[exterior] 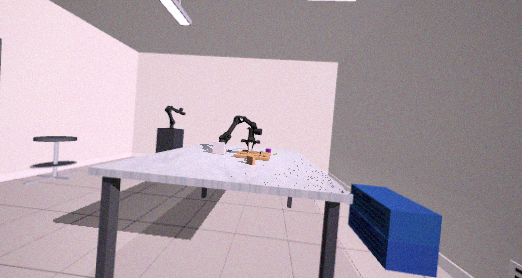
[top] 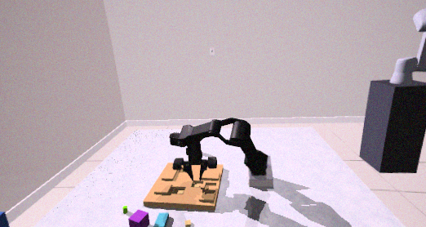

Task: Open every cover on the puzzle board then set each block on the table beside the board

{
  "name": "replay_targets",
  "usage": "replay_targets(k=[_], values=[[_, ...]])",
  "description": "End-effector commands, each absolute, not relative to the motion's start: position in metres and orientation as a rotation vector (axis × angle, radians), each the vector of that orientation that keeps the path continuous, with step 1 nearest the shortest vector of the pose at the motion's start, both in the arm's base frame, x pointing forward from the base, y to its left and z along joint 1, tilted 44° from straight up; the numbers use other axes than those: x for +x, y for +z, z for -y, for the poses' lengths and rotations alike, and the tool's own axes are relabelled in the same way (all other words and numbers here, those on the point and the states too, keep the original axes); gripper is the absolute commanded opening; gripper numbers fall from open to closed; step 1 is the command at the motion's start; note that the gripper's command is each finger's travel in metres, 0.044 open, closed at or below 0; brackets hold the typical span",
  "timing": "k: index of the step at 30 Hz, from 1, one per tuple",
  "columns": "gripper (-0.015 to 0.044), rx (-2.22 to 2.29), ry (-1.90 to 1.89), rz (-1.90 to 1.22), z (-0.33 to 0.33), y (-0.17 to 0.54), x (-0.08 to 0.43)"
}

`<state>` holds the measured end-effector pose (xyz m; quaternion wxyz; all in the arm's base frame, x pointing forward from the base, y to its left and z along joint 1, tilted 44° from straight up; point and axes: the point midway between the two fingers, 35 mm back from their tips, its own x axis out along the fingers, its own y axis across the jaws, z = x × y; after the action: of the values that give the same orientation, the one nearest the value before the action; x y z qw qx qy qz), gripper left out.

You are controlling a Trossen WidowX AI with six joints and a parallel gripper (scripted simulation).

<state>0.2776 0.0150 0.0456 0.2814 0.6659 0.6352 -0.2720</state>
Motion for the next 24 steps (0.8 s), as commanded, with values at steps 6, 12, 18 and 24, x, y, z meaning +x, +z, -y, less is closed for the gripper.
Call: replay_targets(k=[6, 12, 18, 24], values=[[0.0144, 1.791, -0.725, -1.701, -0.016, 0.046, 0.278], [0.0144, 1.791, -0.725, -1.701, -0.019, 0.043, 0.278], [0.0144, 1.791, -0.725, -1.701, -0.023, 0.039, 0.279], [0.0144, 1.791, -0.724, -1.701, -0.027, 0.035, 0.279]])
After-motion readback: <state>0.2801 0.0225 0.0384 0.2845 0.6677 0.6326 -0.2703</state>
